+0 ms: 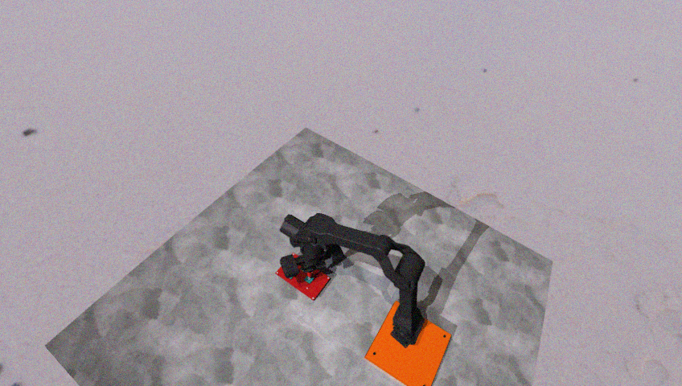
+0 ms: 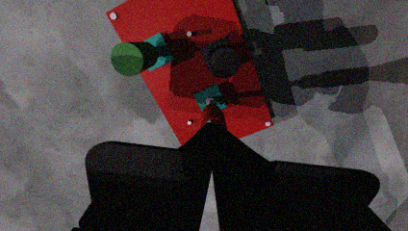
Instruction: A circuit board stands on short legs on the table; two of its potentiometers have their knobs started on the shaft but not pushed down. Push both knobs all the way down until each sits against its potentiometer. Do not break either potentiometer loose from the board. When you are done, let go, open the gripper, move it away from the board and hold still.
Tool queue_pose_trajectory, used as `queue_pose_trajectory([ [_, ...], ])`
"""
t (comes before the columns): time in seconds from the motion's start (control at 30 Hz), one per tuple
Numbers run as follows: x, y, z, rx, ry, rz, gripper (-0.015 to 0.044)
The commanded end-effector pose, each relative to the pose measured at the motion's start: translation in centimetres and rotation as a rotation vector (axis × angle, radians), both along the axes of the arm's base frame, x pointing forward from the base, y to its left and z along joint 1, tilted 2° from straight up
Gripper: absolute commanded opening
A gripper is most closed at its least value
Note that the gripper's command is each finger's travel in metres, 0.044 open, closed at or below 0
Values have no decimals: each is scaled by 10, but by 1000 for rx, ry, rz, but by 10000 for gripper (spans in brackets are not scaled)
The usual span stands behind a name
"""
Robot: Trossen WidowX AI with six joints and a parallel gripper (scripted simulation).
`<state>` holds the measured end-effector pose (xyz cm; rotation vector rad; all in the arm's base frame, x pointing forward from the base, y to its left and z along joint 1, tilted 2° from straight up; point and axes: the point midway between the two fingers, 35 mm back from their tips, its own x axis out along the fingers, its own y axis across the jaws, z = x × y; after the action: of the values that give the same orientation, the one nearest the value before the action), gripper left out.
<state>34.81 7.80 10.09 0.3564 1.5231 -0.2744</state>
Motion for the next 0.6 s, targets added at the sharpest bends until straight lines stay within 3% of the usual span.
queue_pose_trajectory([
  [0.0, 0, 0, -6, -4, 3, 1, 0],
  [0.57, 0, 0, -15, -4, 3, 1, 0],
])
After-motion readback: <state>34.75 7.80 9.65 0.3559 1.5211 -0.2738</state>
